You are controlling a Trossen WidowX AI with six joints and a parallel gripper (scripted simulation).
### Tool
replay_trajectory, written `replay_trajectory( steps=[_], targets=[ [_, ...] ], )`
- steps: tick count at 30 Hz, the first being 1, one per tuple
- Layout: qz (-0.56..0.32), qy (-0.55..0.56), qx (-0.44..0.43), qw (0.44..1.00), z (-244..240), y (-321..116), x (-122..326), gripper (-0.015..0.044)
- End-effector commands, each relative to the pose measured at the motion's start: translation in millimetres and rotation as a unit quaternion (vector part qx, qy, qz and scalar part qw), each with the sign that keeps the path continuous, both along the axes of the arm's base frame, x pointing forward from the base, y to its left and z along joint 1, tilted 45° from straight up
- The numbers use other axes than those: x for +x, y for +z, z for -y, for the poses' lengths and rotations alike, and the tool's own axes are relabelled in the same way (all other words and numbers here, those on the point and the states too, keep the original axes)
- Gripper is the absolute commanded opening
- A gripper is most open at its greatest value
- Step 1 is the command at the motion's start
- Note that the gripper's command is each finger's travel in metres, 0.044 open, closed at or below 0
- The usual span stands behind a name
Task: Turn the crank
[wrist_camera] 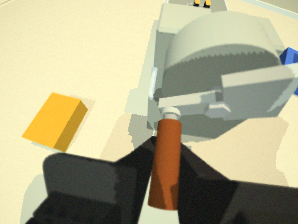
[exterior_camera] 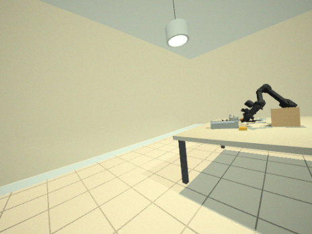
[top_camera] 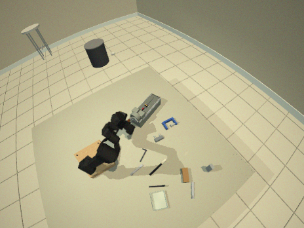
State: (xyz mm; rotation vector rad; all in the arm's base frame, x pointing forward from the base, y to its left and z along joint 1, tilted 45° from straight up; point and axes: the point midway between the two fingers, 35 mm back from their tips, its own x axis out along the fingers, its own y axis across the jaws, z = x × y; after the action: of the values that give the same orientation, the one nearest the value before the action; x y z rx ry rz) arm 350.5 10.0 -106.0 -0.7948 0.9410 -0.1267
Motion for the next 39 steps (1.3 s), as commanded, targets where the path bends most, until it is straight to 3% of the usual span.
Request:
replay_trajectory(
  steps=[1, 39],
  targets=[
    [0.001, 0.001, 0.000, 1.000, -4, 1, 0, 0.0000],
    [0.001, 0.001, 0.001, 1.000, -19, 44, 9, 0.0000]
  ],
)
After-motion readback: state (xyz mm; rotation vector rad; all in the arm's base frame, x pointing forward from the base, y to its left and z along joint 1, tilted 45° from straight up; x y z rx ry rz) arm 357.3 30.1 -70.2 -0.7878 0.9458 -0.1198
